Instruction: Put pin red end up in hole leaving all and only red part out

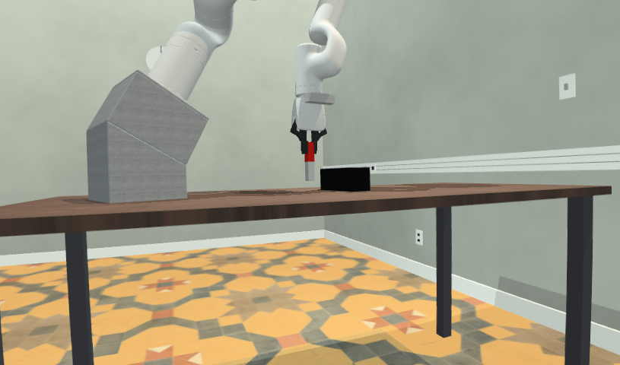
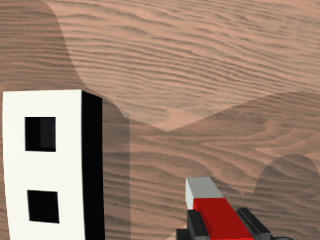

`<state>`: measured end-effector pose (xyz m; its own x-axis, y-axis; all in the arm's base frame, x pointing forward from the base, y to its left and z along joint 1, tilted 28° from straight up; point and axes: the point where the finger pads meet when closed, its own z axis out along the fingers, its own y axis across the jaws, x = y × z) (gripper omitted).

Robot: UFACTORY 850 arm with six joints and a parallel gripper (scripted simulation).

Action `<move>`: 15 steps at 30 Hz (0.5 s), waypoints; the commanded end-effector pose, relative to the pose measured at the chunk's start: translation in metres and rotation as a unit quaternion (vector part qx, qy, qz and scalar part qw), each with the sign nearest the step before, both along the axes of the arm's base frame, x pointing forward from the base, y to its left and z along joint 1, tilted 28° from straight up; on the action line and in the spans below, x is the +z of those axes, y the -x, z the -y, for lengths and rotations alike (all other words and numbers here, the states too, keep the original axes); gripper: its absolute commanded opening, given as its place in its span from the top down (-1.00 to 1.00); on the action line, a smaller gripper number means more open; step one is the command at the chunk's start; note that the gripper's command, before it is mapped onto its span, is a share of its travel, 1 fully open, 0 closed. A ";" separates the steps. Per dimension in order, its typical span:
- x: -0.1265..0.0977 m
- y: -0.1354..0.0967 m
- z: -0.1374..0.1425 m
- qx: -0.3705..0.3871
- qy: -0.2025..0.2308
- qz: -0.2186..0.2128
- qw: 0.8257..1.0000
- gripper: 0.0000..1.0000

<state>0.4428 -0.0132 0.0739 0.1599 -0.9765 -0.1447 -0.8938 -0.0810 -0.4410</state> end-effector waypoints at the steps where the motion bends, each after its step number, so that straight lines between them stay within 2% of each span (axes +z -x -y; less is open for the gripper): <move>1: 0.000 0.000 0.000 0.000 0.000 0.000 1.000 1.00; 7: 0.000 0.000 0.000 0.000 0.000 0.000 1.000 1.00; 8: 0.014 0.007 0.003 0.000 0.000 0.000 1.000 1.00; 15: 0.014 0.007 0.003 0.000 0.000 0.000 1.000 1.00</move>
